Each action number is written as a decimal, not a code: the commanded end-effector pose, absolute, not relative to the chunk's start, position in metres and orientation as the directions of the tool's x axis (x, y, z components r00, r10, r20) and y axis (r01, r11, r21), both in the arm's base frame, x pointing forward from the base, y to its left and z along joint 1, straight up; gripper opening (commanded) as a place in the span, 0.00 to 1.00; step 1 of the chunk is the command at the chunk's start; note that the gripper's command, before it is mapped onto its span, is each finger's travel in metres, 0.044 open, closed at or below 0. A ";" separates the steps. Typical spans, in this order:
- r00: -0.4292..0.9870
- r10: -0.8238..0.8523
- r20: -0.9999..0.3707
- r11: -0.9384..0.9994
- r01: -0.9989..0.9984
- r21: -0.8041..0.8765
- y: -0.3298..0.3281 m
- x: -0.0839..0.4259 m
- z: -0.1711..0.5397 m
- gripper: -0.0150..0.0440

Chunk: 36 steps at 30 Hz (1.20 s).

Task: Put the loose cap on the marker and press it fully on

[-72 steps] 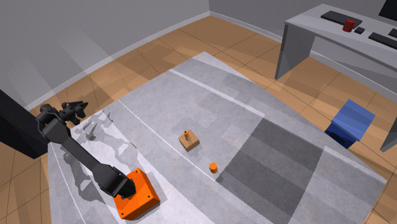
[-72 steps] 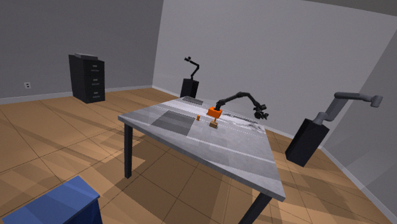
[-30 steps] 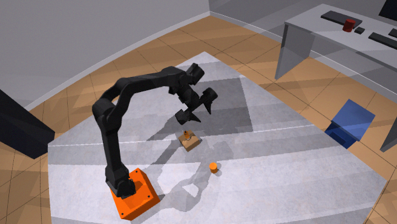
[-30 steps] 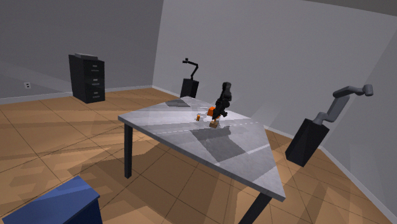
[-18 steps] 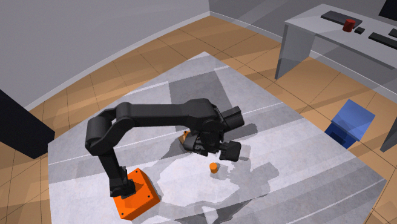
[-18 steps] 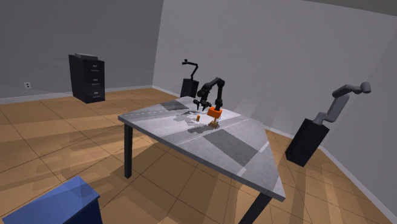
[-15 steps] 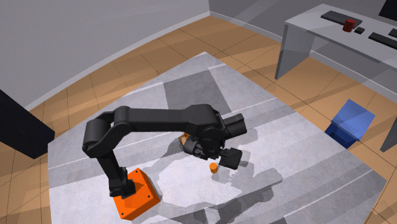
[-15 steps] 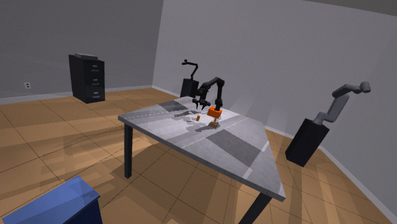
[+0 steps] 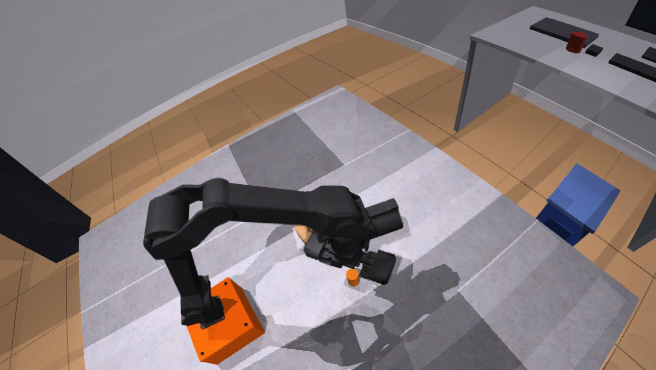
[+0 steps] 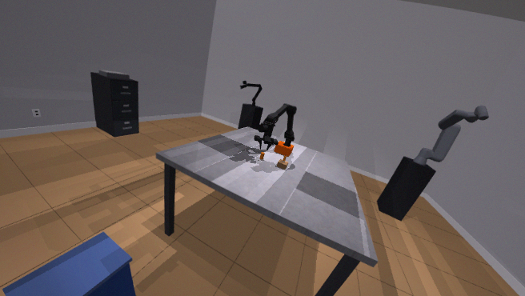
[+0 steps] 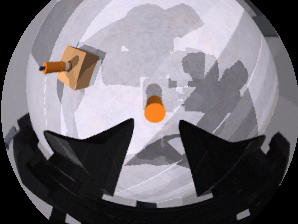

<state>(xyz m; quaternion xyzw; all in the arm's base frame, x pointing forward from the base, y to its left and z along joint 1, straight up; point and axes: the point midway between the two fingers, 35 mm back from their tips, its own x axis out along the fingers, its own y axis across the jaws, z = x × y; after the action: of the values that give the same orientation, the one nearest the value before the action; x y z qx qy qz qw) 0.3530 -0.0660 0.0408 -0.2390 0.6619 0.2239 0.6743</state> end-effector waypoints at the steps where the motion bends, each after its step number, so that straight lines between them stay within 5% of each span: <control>1: 0.024 -0.009 -1.000 0.788 -0.615 -0.022 -0.065 0.353 0.030 0.68; 36: 0.024 -0.009 -1.000 0.788 -0.615 -0.022 -0.065 0.353 -0.021 0.68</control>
<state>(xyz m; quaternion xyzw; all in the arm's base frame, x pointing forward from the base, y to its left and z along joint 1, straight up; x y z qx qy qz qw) 0.3541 -0.0662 -0.0160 -0.2392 0.6612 0.2232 0.6752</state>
